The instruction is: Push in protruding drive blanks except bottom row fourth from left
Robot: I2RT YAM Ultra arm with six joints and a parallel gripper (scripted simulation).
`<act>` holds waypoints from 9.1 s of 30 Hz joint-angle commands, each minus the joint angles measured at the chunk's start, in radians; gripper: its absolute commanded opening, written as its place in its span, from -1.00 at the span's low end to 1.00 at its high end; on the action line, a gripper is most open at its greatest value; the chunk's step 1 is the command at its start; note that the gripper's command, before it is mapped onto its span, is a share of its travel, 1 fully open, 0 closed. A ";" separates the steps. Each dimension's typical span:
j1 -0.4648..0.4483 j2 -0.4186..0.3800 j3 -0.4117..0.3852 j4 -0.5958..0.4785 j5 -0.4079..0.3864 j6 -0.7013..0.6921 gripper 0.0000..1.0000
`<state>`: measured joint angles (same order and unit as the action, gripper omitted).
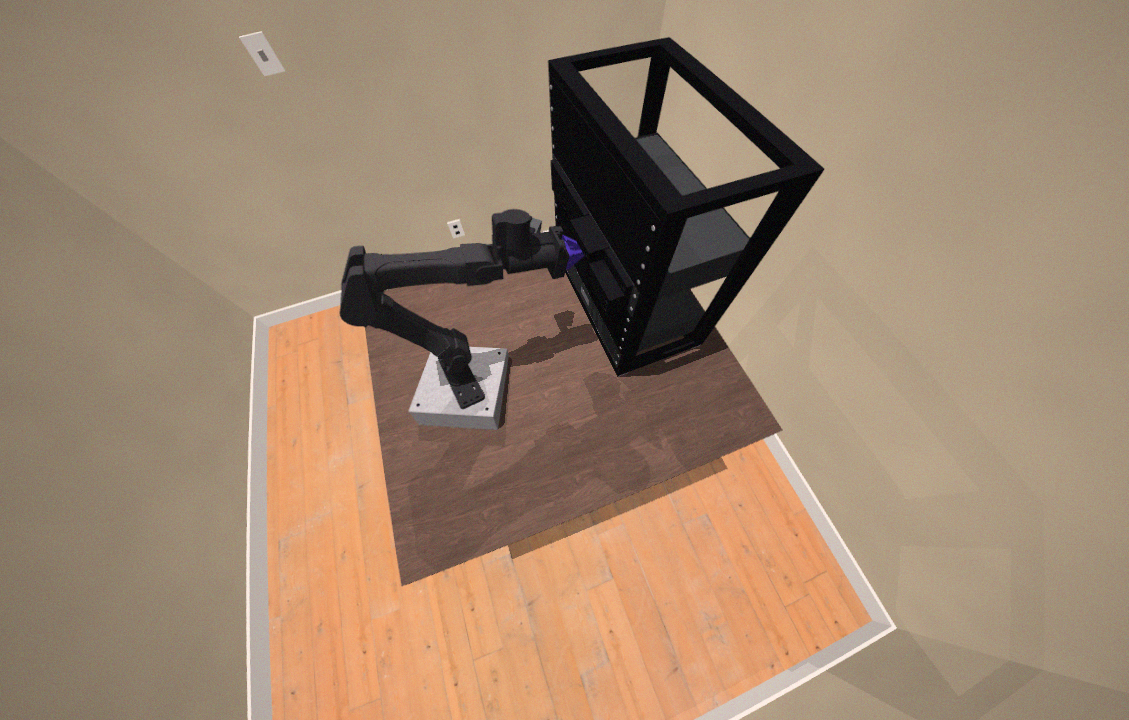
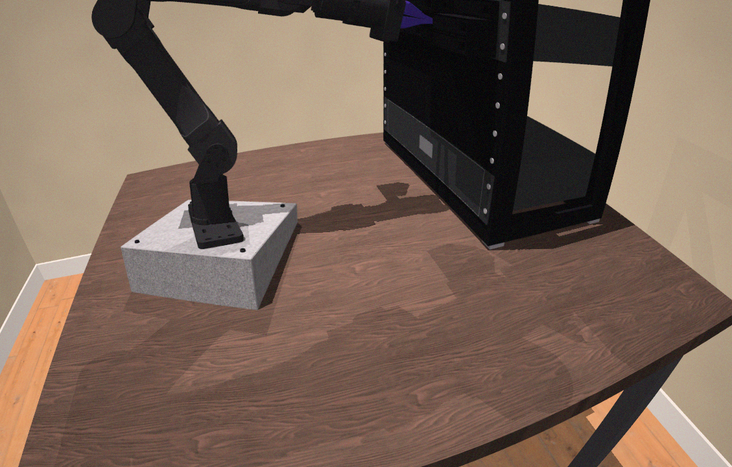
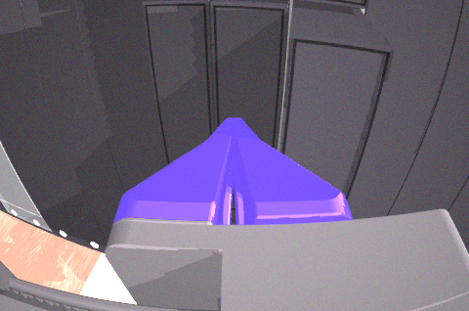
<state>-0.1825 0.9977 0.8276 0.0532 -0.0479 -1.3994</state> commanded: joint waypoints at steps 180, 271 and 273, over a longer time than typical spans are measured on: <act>-0.014 -0.143 -0.074 0.143 0.020 0.008 -1.00; 0.018 -0.034 0.019 0.160 0.034 0.004 -1.00; 0.018 -0.034 0.019 0.160 0.034 0.004 -1.00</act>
<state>-0.1772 0.9394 0.7925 0.1516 -0.0013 -1.3994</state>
